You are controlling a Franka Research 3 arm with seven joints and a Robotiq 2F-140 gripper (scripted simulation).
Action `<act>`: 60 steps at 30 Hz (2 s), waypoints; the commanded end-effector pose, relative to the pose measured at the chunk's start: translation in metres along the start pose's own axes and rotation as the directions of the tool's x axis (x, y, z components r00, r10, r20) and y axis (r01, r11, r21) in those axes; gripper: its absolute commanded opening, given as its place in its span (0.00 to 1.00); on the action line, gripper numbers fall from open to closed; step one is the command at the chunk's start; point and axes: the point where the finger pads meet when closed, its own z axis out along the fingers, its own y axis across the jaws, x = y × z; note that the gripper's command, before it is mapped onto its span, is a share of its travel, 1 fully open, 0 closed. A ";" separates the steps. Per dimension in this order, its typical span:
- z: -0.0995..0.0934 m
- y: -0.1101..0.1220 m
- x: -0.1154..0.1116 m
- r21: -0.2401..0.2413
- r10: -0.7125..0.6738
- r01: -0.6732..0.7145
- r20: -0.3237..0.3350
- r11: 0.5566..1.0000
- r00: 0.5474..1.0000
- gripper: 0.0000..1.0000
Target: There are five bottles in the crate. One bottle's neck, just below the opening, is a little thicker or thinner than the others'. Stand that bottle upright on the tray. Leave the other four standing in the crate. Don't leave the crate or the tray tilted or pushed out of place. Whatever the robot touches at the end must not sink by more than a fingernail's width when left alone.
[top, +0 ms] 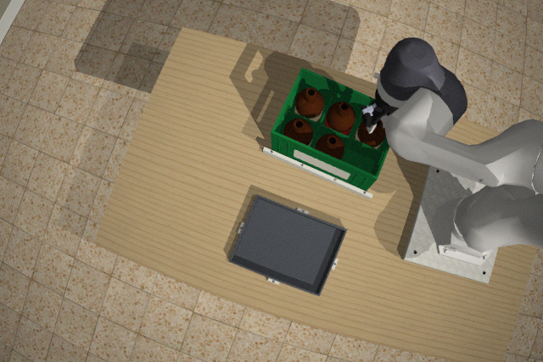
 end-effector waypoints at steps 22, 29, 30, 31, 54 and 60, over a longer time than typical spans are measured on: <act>0.002 0.001 0.002 0.000 0.001 -0.001 -0.003 1.000 1.000 0.10; 0.002 0.001 0.002 0.000 0.001 -0.001 -0.003 1.000 1.000 0.10; 0.002 0.001 0.002 0.000 0.001 -0.001 -0.003 1.000 1.000 0.10; 0.002 0.001 0.002 0.000 0.001 -0.001 -0.003 1.000 1.000 0.10; -0.001 0.000 0.001 0.000 0.001 -0.001 -0.003 1.000 1.000 0.10; -0.005 0.000 0.001 0.000 0.001 -0.001 -0.003 1.000 1.000 0.10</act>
